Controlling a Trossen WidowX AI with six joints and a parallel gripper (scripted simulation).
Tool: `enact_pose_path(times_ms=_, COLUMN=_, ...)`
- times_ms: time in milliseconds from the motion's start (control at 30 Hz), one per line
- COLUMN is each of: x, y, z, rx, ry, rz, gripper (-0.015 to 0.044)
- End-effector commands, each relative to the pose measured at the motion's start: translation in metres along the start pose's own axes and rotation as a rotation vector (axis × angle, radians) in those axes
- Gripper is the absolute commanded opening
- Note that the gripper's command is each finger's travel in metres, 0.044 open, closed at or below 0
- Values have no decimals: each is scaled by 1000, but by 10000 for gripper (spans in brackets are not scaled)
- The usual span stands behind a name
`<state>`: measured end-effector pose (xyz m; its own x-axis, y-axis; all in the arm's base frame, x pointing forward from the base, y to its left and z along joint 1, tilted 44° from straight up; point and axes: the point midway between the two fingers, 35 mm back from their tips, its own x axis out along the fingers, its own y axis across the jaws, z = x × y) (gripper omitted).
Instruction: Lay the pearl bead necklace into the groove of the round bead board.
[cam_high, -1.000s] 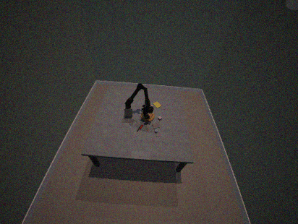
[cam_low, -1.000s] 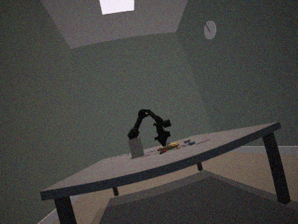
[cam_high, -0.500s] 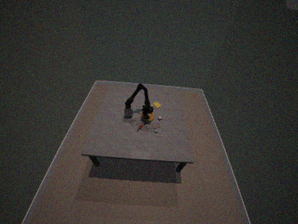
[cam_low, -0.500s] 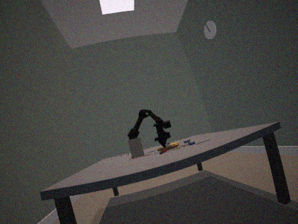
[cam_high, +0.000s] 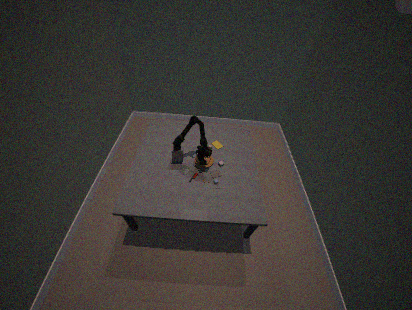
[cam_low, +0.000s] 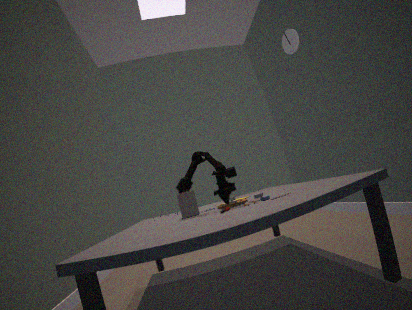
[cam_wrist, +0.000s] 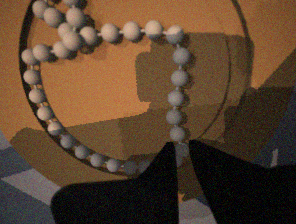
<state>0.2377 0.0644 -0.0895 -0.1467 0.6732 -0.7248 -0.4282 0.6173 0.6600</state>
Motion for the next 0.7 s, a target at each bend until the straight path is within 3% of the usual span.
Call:
enact_pose_path(times_ms=0, x=0, y=0, z=0, rx=-1, ry=0, rz=0, gripper=0)
enact_pose_path(times_ms=667, x=-6, y=-4, z=-4, rx=11, ry=1, rz=5, gripper=0)
